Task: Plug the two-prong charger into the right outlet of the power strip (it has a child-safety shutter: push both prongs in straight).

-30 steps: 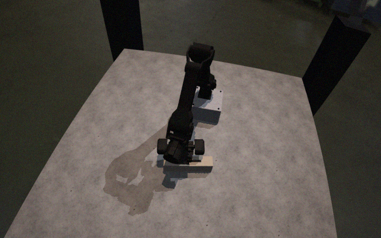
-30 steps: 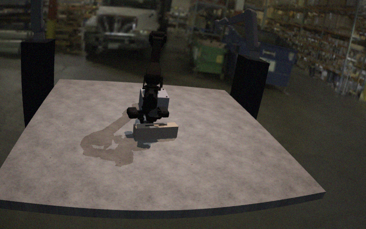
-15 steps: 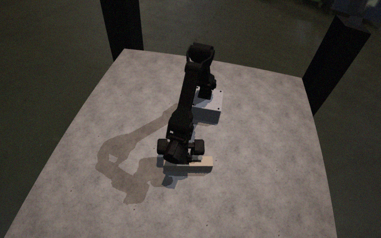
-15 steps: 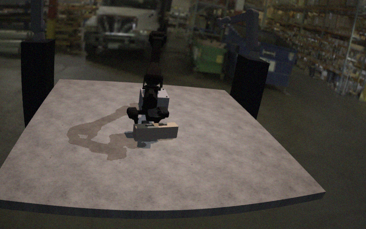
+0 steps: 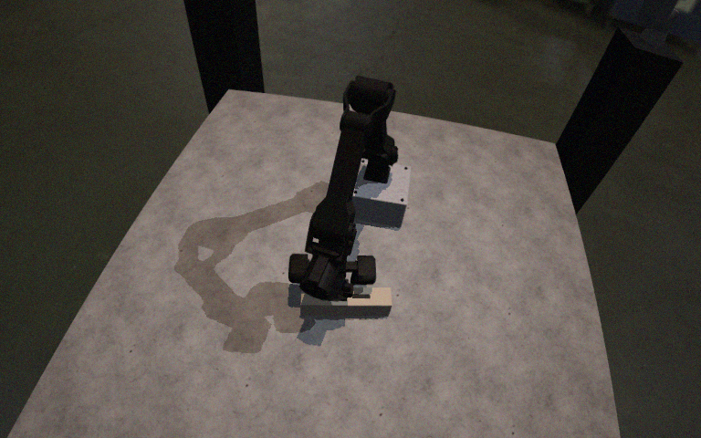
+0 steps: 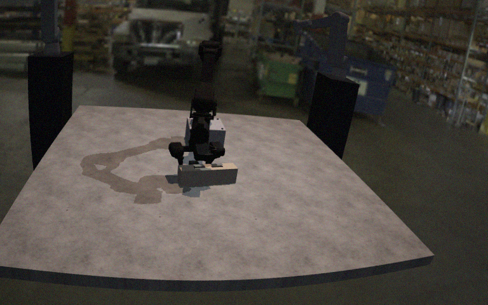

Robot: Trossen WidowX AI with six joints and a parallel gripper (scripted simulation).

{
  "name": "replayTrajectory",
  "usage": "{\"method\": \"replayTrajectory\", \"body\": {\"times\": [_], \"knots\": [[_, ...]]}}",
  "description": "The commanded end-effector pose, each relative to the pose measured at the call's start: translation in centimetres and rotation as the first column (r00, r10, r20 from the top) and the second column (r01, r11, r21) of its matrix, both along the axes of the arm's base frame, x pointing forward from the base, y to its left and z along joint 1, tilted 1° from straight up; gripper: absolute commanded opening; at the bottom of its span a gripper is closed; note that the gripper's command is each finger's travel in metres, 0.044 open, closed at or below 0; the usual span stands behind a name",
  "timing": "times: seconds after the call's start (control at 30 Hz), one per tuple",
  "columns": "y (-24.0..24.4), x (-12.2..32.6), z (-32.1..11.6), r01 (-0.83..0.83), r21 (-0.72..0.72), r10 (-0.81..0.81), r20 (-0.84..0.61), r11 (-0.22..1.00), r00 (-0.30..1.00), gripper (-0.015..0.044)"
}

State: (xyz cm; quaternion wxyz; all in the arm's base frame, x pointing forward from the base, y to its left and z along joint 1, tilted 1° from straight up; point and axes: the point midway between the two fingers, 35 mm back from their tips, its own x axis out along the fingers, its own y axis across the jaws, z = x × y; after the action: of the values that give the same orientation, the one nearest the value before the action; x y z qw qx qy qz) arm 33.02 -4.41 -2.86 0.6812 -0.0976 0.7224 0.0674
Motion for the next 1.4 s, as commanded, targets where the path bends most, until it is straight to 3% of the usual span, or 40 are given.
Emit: {"method": "replayTrajectory", "body": {"times": [0.0,1.37], "knots": [[0.0,-0.3,-0.1,-0.006,0.004,0.006,-0.001,1.000,1.000,0.0440],[-0.5,-1.9,-0.1,-0.006,0.007,0.006,0.018,1.000,1.000,0.0440]]}}
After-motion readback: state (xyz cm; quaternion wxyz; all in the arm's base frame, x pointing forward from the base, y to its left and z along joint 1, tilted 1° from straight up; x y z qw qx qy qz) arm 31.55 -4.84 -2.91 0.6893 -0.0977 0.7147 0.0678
